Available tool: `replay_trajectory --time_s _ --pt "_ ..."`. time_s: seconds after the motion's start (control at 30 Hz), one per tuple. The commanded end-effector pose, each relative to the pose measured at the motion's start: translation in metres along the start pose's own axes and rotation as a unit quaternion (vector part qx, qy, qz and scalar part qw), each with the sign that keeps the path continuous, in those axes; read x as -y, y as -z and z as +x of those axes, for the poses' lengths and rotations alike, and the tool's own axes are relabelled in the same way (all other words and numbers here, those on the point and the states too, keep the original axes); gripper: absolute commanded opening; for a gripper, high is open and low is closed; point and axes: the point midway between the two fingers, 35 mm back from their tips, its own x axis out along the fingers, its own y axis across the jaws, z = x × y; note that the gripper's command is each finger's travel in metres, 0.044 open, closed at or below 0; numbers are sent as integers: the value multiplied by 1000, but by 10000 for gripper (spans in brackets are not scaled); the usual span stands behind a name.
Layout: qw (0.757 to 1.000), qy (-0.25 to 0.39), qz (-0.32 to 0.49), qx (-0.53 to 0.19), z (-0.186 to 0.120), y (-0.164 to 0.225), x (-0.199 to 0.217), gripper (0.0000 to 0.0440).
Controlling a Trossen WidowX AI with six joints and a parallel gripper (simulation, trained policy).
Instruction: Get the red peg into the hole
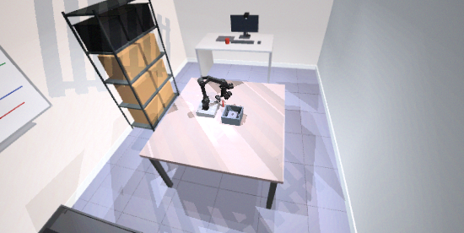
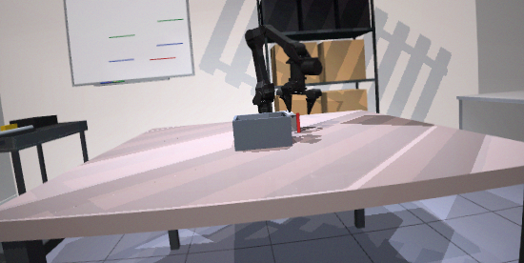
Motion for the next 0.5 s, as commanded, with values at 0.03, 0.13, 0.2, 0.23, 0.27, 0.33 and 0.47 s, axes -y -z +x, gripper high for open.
replay_trajectory --time_s 0.03,0.13,0.2,0.23,0.27,0.33,0.47 --pt "1000 4 5 2 19 -1 -1 440" --pt "1000 3 6 5 32 -3 -2 440" --pt "1000 3 5 7 40 -4 -2 440" --pt "1000 4 5 8 43 -4 -2 437" --pt "1000 5 4 8 46 -5 -2 428" --pt "1000 8 3 7 53 -5 -1 390" --pt "1000 21 3 4 65 -4 4 286"
